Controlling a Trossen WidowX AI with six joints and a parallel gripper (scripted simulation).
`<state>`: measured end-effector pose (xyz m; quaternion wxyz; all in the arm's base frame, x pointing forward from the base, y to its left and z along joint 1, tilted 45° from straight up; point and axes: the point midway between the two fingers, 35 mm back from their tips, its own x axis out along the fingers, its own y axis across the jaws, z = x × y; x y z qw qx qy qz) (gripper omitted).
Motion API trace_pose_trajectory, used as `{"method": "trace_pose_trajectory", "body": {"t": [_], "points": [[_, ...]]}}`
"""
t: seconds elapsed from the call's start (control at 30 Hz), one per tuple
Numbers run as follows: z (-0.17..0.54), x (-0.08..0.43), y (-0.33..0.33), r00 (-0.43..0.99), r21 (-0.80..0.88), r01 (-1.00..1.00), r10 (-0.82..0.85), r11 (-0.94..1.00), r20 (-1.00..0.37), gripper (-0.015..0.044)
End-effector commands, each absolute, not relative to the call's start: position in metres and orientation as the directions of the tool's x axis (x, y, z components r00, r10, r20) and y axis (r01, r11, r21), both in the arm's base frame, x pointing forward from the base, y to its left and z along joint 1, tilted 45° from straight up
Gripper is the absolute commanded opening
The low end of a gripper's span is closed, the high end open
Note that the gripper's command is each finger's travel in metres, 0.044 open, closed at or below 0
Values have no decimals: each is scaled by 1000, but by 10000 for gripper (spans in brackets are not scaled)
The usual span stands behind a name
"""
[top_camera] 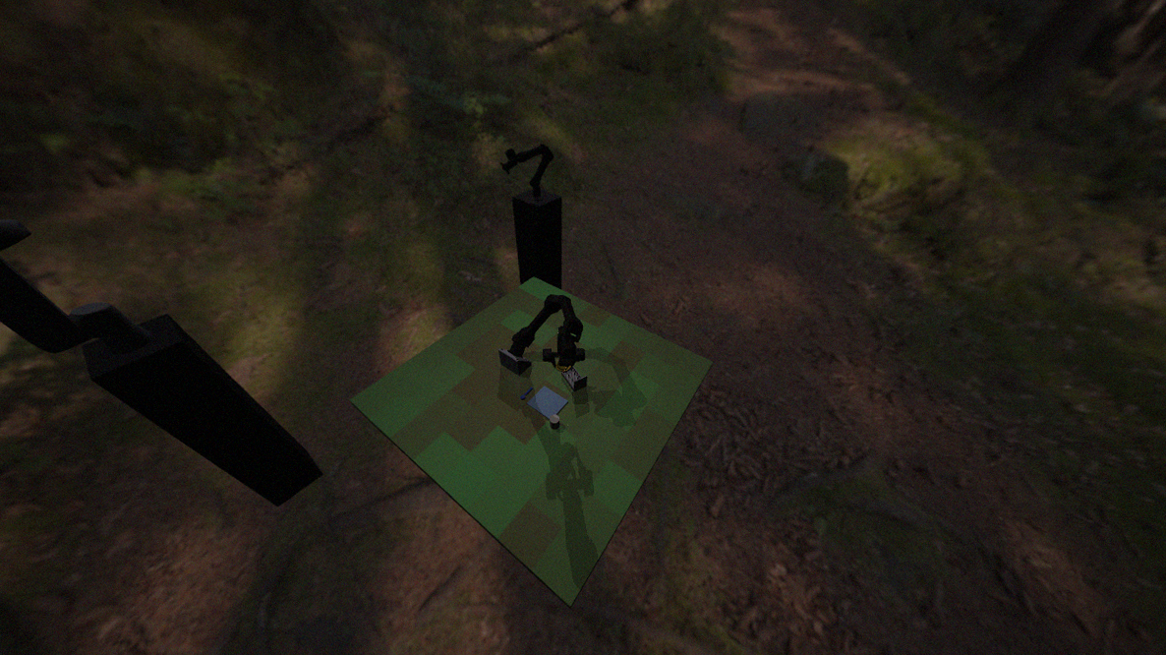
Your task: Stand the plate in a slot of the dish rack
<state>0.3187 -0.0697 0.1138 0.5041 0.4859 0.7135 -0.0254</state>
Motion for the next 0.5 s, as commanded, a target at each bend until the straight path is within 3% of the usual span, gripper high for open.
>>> {"method": "trace_pose_trajectory", "body": {"t": [0.0,0.47], "points": [[125,312,-59,-16,399,790,667,464,-745,0],[161,276,-15,-3,115,984,663,135,-749,0]]}}
